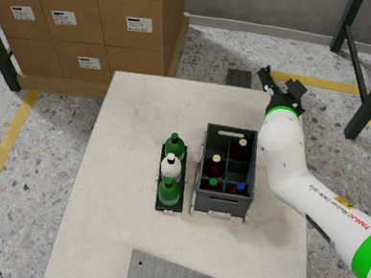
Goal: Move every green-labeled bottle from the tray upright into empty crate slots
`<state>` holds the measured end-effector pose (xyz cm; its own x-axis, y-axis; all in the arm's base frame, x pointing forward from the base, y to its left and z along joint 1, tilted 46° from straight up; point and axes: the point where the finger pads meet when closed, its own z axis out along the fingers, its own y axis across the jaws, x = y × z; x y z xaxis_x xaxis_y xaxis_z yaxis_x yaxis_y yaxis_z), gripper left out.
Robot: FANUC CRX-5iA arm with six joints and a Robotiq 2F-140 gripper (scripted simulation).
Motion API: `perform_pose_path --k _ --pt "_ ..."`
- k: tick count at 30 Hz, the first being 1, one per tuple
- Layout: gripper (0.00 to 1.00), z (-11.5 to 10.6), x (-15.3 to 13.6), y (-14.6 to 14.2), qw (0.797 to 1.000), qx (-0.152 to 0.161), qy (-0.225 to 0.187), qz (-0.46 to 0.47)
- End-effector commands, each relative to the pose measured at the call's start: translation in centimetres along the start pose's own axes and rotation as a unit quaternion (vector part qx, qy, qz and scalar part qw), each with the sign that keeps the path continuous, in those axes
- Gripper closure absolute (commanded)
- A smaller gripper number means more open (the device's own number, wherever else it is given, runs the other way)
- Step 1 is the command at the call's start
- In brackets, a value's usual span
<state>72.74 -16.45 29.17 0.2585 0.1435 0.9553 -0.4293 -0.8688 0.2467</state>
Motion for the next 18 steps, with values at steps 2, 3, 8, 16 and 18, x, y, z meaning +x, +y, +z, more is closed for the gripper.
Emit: perform_pose_path --k 2,3,8,16,18 --pt "0.00 0.0 0.3 0.0 1.000 -0.002 0.002 0.005" --pt "0.00 0.1 0.6 0.1 1.000 -0.004 0.003 0.012" --pt "0.00 1.1 3.7 1.7 0.994 -0.040 0.018 0.101" --pt "0.00 1.7 5.6 3.5 0.980 -0.075 0.028 0.183" --pt "0.00 1.9 6.4 4.6 0.967 -0.099 0.031 0.233"
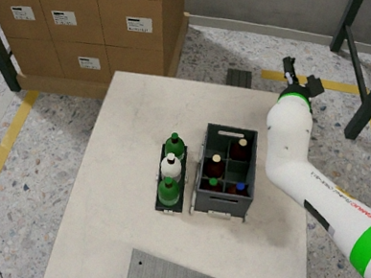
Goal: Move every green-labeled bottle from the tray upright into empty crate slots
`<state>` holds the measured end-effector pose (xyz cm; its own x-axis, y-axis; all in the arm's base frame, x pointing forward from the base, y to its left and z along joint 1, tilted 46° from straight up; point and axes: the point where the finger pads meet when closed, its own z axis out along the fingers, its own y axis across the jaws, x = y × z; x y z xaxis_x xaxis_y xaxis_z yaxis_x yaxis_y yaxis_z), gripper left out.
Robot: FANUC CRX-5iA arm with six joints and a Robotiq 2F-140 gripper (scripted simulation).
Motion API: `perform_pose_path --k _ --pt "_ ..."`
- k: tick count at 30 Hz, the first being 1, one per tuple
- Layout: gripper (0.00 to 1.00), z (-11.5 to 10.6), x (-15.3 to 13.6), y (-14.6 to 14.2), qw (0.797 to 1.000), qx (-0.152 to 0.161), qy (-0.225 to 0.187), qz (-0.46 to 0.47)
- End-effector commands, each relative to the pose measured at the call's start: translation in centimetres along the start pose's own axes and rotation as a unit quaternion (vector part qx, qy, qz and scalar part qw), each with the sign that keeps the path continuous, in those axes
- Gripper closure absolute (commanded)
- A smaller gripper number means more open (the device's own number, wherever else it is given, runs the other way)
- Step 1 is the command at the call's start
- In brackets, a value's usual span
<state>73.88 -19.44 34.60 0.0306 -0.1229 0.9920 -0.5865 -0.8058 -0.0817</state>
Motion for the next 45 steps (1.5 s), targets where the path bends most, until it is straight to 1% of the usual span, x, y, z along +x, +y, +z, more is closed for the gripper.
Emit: perform_pose_path --k 1,7,13,15,16,22,30,32,33,37,45 --pt "0.00 0.6 1.8 0.8 0.997 -0.044 0.007 0.071" --pt "0.00 0.9 2.6 2.4 0.985 -0.085 0.012 0.147" --pt "0.00 0.9 2.4 4.1 0.967 -0.130 0.013 0.218" --pt "0.00 0.9 2.4 4.1 0.967 -0.130 0.013 0.218" --pt "0.00 0.7 2.0 5.0 0.956 -0.153 0.012 0.251" --pt "0.00 -0.1 0.6 6.7 0.929 -0.200 0.009 0.310" --pt "0.00 -2.1 -2.8 8.8 0.883 -0.271 -0.001 0.382" --pt "0.00 -2.1 -2.8 8.8 0.883 -0.271 -0.001 0.382" --pt "0.00 -3.1 -4.3 9.4 0.864 -0.299 -0.005 0.405" --pt "0.00 -4.6 -6.5 10.0 0.839 -0.333 -0.012 0.429" --pt "0.00 -8.7 -11.5 10.9 0.784 -0.407 -0.028 0.468"
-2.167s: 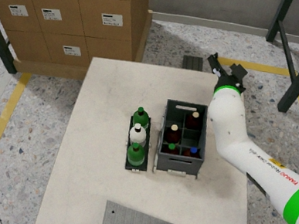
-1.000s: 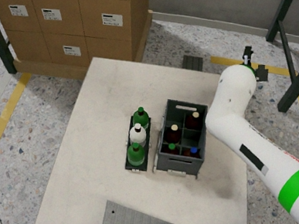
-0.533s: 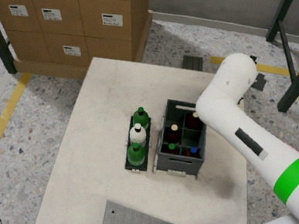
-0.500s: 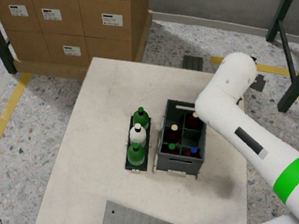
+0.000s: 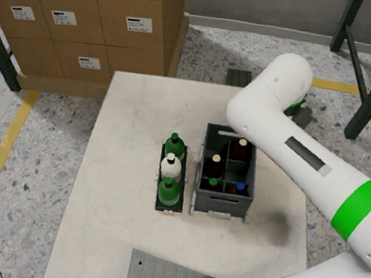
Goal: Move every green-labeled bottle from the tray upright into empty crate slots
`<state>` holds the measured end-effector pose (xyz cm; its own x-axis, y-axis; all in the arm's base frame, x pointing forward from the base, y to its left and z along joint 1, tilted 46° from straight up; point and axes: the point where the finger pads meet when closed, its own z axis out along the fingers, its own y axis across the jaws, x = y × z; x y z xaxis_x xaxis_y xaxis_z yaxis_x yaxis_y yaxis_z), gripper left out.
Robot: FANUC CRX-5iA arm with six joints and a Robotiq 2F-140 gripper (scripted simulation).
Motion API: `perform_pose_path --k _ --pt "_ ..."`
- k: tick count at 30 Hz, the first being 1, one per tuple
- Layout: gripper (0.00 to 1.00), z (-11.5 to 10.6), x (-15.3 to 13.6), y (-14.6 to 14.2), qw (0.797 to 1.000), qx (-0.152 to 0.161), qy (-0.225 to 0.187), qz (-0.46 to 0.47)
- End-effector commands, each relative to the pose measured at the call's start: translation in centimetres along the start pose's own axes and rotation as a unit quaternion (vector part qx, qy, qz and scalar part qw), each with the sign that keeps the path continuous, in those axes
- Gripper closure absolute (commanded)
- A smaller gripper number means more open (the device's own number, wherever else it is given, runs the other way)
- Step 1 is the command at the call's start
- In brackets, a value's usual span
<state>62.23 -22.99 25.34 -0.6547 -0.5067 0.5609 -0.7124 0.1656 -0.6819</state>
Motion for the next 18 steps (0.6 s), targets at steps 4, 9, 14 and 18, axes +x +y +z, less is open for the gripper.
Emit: perform_pose_path --k 4,9,14,18 --pt "0.00 -1.0 -0.8 4.8 0.996 -0.074 0.008 0.039" --pt "0.00 -2.5 -1.9 9.8 0.988 -0.137 0.015 0.064" --pt "0.00 -4.0 -2.8 13.5 0.980 -0.182 0.022 0.077" --pt "0.00 -4.9 -3.2 15.4 0.975 -0.206 0.026 0.083"
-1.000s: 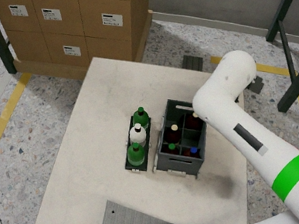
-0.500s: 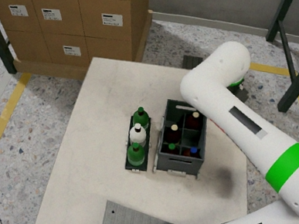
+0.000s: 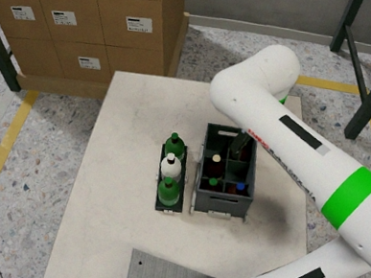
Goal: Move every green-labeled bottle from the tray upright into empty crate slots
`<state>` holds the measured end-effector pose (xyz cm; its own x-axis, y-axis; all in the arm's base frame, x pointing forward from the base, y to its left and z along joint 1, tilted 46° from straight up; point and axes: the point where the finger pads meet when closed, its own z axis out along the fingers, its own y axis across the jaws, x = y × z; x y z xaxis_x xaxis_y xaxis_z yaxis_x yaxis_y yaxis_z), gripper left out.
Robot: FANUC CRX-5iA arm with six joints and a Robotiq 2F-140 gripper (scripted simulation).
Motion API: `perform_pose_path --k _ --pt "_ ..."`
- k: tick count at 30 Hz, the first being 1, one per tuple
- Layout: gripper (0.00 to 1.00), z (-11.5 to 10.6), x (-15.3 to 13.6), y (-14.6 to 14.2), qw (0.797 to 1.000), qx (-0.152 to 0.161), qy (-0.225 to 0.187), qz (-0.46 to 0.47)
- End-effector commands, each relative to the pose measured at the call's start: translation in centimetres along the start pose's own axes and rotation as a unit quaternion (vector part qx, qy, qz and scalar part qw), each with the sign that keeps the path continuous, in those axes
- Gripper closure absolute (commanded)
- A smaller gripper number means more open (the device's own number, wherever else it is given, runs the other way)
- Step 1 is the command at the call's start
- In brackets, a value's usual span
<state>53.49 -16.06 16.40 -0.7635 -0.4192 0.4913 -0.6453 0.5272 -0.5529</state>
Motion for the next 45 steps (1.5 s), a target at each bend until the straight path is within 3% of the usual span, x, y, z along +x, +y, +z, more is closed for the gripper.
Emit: perform_pose_path --k 1,5,6,40,45 --pt "0.00 -0.3 0.0 2.3 1.000 -0.027 0.006 0.008" --pt "0.00 -0.3 0.0 2.3 1.000 -0.027 0.006 0.008" --pt "0.90 -0.3 0.0 2.3 1.000 -0.027 0.006 0.008" --pt "0.90 -0.3 -0.1 2.4 1.000 -0.027 0.006 0.008" --pt "0.90 -0.7 -5.0 4.0 1.000 -0.028 0.004 -0.002"
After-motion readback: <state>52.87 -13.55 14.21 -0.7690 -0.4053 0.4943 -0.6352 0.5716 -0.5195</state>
